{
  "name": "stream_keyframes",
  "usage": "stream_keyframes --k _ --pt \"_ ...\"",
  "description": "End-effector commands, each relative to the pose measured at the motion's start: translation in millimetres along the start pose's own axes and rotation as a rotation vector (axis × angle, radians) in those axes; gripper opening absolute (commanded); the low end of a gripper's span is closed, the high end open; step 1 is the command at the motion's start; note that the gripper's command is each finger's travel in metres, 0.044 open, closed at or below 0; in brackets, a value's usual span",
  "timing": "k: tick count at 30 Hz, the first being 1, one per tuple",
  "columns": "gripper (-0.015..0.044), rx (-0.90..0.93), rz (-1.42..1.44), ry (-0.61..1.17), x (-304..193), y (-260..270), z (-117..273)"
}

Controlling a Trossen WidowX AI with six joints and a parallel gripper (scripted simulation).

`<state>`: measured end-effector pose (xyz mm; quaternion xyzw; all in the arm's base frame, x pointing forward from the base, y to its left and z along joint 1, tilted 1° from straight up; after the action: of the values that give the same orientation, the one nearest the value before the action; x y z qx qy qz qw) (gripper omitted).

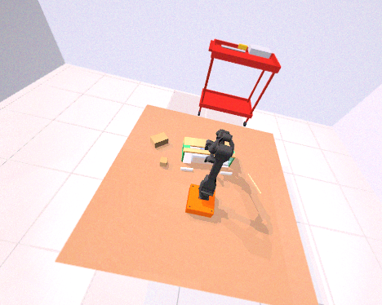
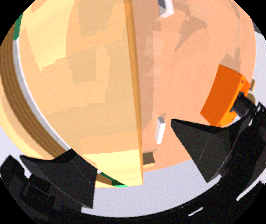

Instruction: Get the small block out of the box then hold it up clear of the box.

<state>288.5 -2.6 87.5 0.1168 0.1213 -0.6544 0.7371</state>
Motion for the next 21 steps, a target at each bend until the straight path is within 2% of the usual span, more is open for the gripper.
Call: stream_keyframes --k 1,21 --pt "0.0400 -0.001 -0.004 0.003 -3.4 -0.4 -1.7" --pt "0.0400 0.000 -0.004 0.005 -29.5 -0.2 -10.8"
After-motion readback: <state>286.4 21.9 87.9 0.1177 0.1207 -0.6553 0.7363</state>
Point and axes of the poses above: the point midway between the two fingers, 35 mm back from their tips, its own z axis back along the fingers, its own y axis across the jaws, x = y × z, the point moved 4 cm from there along z, back along the fingers
